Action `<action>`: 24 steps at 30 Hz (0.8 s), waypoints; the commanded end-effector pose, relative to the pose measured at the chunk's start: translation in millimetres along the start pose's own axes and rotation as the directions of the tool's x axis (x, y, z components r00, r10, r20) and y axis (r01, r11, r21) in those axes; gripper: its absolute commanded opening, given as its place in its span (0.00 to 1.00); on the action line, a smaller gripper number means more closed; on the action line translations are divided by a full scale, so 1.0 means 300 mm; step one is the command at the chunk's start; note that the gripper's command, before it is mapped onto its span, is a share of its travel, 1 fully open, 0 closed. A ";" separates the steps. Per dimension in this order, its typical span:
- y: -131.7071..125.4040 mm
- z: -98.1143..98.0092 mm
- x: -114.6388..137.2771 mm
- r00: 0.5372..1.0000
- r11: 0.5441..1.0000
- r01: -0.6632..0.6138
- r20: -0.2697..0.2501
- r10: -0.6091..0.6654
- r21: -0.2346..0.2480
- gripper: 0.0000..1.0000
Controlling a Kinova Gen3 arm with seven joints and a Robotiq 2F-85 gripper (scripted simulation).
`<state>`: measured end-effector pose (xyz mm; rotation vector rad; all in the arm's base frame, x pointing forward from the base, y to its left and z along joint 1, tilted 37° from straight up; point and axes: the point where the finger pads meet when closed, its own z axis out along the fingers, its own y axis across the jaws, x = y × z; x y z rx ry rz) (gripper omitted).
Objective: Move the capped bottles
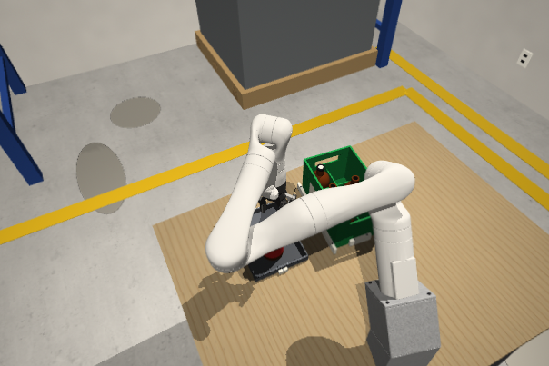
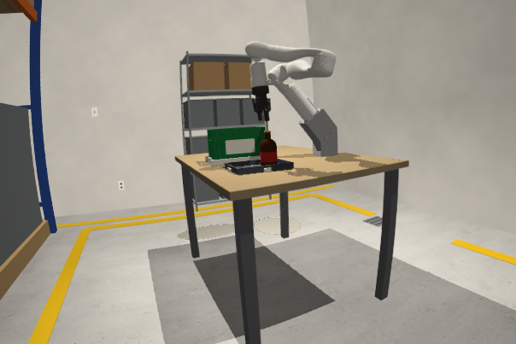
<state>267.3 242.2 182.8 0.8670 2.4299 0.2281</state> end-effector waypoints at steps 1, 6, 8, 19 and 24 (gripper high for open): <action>0.003 -0.009 -0.045 1.000 1.000 -0.006 0.023 0.006 -0.014 0.60; 0.009 -0.018 -0.099 0.998 1.000 -0.005 0.057 0.007 -0.031 0.60; 0.010 -0.020 -0.110 0.998 0.999 -0.005 0.064 0.007 -0.034 0.60; 0.017 -0.029 -0.199 0.998 1.000 -0.003 0.062 0.005 -0.030 0.60; 0.022 -0.036 -0.254 0.998 0.999 -0.005 0.064 0.007 -0.034 0.60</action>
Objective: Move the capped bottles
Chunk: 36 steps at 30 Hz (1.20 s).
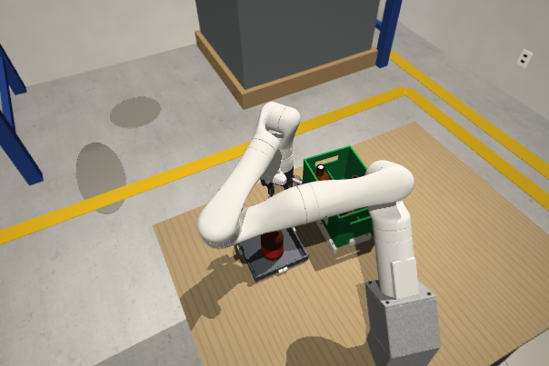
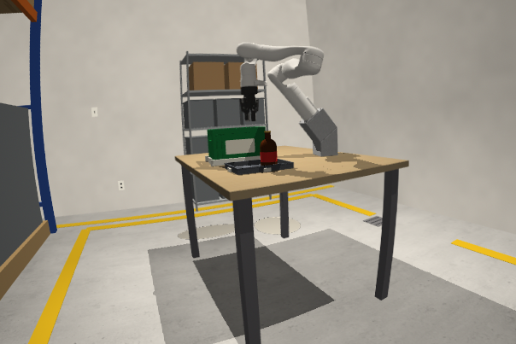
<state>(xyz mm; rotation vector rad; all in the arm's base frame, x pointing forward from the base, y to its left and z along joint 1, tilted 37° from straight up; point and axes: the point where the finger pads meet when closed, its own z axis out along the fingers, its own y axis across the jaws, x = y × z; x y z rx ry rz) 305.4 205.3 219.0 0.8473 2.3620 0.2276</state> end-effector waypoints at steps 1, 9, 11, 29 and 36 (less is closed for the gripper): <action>0.010 -0.004 -0.043 1.000 1.000 -0.008 -0.001 0.008 -0.007 0.60; 0.010 -0.007 -0.094 1.000 1.000 -0.005 0.000 0.005 -0.004 0.60; 0.012 -0.008 -0.116 1.000 1.000 -0.006 0.000 0.006 -0.005 0.60; -0.001 -0.016 -0.264 1.000 1.000 -0.006 0.000 0.006 -0.005 0.60; -0.007 -0.018 -0.319 1.000 1.000 -0.008 0.000 0.008 -0.007 0.60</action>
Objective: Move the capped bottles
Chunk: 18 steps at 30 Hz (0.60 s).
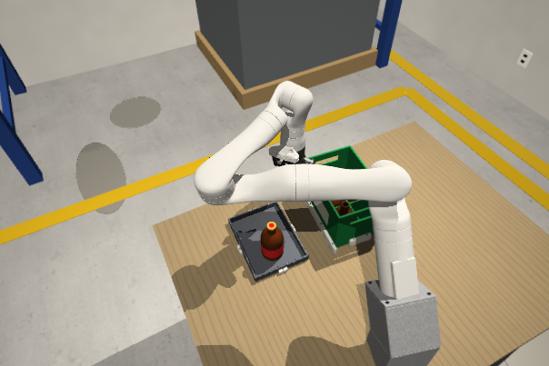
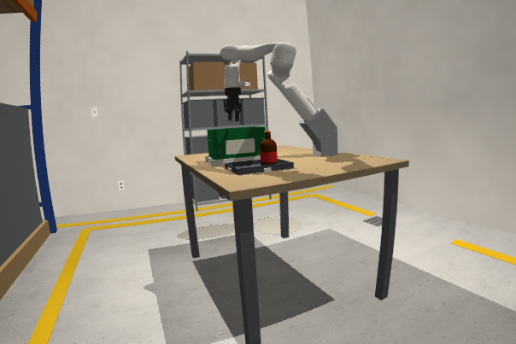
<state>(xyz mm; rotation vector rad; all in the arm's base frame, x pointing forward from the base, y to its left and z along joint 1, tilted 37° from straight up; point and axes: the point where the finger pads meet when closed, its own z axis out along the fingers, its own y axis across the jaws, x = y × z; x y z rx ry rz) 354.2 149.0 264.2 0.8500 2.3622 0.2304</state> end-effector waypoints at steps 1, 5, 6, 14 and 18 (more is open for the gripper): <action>-0.003 -0.002 -0.011 1.000 1.000 0.000 0.000 0.000 -0.002 0.60; -0.017 -0.003 -0.053 1.000 1.000 -0.002 0.000 0.002 -0.003 0.60; -0.020 -0.004 -0.063 1.000 1.000 -0.002 0.001 0.002 -0.003 0.60; -0.049 -0.007 -0.147 1.000 1.000 -0.005 0.001 0.005 -0.006 0.60; -0.051 -0.005 -0.139 1.000 1.000 0.000 0.000 0.000 -0.004 0.60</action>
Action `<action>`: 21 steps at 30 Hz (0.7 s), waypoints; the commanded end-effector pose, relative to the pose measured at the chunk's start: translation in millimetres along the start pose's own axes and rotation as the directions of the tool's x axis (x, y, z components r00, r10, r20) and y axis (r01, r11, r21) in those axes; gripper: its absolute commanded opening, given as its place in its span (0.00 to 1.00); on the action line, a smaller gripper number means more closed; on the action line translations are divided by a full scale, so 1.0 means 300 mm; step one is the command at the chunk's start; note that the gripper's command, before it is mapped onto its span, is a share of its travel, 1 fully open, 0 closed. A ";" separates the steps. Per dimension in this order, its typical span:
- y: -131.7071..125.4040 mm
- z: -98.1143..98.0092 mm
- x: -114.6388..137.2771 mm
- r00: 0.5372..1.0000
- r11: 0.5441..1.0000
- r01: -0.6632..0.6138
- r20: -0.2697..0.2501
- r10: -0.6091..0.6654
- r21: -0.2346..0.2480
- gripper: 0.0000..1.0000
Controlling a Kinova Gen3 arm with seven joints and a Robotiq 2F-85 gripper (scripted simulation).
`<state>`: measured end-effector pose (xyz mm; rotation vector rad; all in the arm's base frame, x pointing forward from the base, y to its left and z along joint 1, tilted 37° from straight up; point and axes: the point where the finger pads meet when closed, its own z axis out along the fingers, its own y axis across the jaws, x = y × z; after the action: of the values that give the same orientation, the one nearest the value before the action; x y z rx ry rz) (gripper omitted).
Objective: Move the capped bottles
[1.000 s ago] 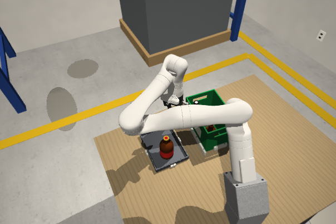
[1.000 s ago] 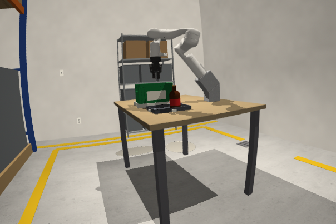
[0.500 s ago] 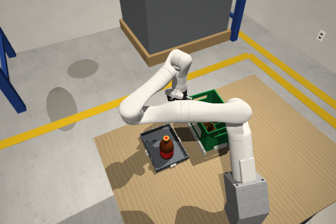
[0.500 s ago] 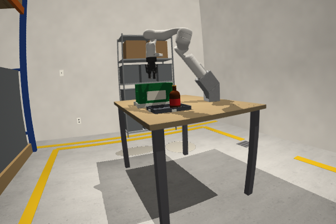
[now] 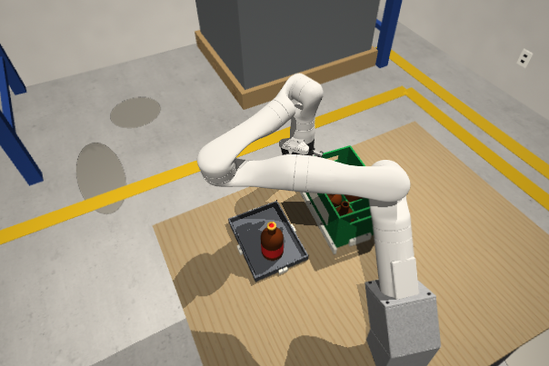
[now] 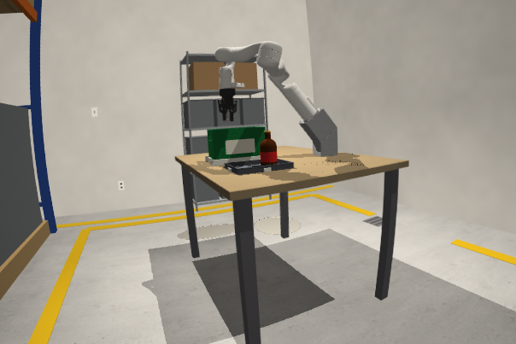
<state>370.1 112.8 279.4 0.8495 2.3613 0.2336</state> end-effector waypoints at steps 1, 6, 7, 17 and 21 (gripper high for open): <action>-0.008 -0.001 -0.016 1.000 1.000 0.001 0.000 -0.001 -0.001 0.60; -0.034 -0.003 -0.066 1.000 1.000 -0.002 0.001 0.002 -0.002 0.60; -0.039 -0.003 -0.076 1.000 1.000 -0.002 0.001 0.002 -0.002 0.60; -0.069 -0.001 -0.127 1.000 1.000 0.001 -0.001 -0.001 -0.002 0.60; -0.091 -0.002 -0.165 1.000 1.000 -0.001 0.000 0.001 -0.002 0.60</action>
<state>382.7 69.9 290.4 0.8470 2.3644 0.2358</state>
